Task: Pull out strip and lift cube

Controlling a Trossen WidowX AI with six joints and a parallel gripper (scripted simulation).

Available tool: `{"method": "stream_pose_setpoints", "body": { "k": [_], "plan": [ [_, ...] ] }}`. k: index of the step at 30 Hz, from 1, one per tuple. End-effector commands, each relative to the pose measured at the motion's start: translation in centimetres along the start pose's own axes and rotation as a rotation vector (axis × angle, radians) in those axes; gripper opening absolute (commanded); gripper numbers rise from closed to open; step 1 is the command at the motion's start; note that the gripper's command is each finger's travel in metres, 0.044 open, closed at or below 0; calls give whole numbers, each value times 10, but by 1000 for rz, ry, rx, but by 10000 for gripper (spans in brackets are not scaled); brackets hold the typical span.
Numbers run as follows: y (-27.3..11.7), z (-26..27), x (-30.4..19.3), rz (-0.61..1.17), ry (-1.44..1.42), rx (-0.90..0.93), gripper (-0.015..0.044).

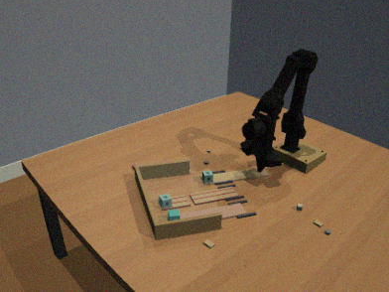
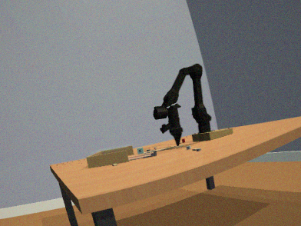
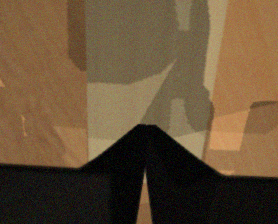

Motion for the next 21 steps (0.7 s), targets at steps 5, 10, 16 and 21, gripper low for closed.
{"method": "stream_pose_setpoints", "body": {
  "k": [5, 10, 16, 21],
  "plan": [
    [-2, 0, 0, 2, 0, 0, 0],
    [-42, 0, 4, 32, 5, -2, 0],
    [-42, 0, 4, 32, 7, -2, 26],
    [-41, -2, 27, 30, 32, -3, 157]
  ]
}}
Point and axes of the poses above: the point midway between the two fingers, 35 mm back from their tips, its own y axis out along the fingers, its own z axis across the jaws, x = y × z, the point moved 3 cm from there along -y, back along the fingers, and after that the axes turned 5 degrees about -y, right-handed, at the moved point
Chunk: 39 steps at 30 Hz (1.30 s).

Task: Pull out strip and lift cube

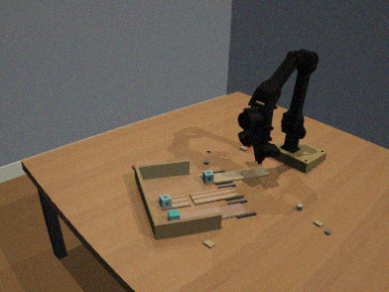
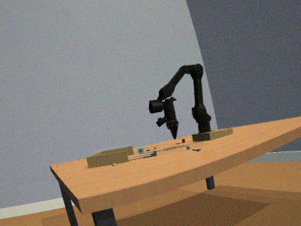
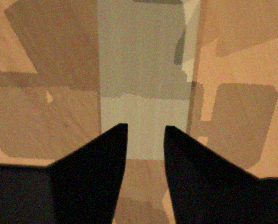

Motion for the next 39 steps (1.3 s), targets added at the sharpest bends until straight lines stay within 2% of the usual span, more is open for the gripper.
{"method": "stream_pose_setpoints", "body": {
  "k": [1, 11, 39],
  "plan": [
    [-1, 0, 15, 2, 6, 0, 184],
    [-7, 0, 50, -1, 6, 0, 440],
    [-23, -2, 146, -8, 6, 0, 440]
  ]
}}
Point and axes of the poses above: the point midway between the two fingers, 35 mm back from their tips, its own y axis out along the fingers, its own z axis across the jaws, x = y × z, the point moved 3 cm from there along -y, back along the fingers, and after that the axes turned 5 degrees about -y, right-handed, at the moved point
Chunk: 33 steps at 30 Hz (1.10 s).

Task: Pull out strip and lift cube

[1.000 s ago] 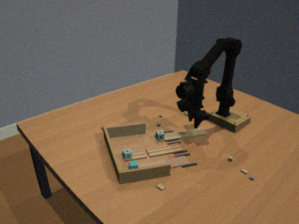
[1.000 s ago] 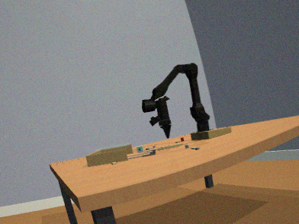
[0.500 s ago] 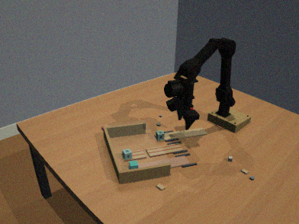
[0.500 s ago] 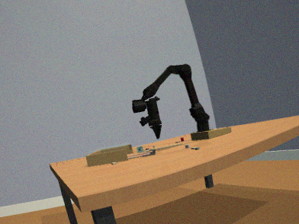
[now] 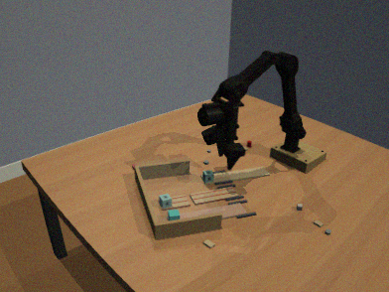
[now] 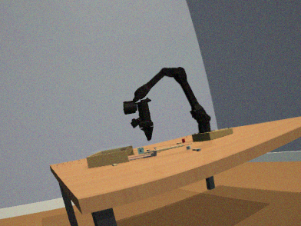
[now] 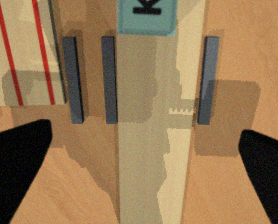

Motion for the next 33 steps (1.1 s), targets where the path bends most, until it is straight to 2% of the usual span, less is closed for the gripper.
{"method": "stream_pose_setpoints", "body": {
  "k": [1, 14, 21, 33],
  "plan": [
    [0, -1, 16, 4, -5, -5, 440],
    [-1, -2, 57, 1, -5, -5, 440],
    [8, -2, 57, 1, -5, -5, 256],
    [28, -2, 58, 1, -5, -5, 250]
  ]
}}
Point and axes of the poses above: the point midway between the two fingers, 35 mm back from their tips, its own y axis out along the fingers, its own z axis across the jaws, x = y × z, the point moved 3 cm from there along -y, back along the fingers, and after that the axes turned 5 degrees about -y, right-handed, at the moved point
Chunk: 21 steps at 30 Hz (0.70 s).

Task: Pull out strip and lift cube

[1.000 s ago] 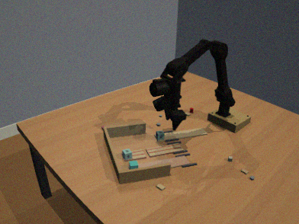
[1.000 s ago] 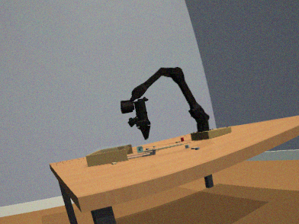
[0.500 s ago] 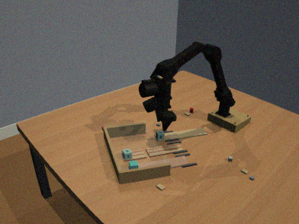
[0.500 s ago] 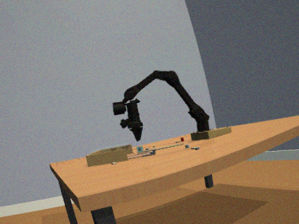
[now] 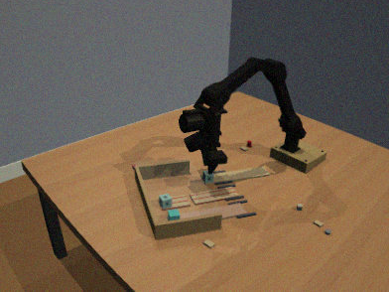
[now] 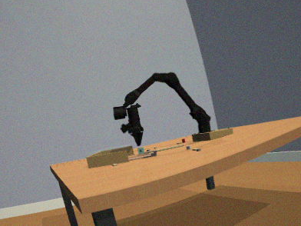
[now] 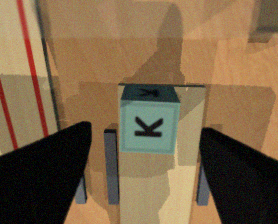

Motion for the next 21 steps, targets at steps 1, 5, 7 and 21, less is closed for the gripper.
{"method": "stream_pose_setpoints", "body": {
  "k": [1, 5, 7, 21],
  "plan": [
    [13, -1, -2, 15, -6, -6, 250],
    [19, -1, -2, 15, -6, -6, 250],
    [22, -1, -2, 15, -6, -6, 250],
    [38, -1, -3, 15, -6, -6, 250]
  ]
}}
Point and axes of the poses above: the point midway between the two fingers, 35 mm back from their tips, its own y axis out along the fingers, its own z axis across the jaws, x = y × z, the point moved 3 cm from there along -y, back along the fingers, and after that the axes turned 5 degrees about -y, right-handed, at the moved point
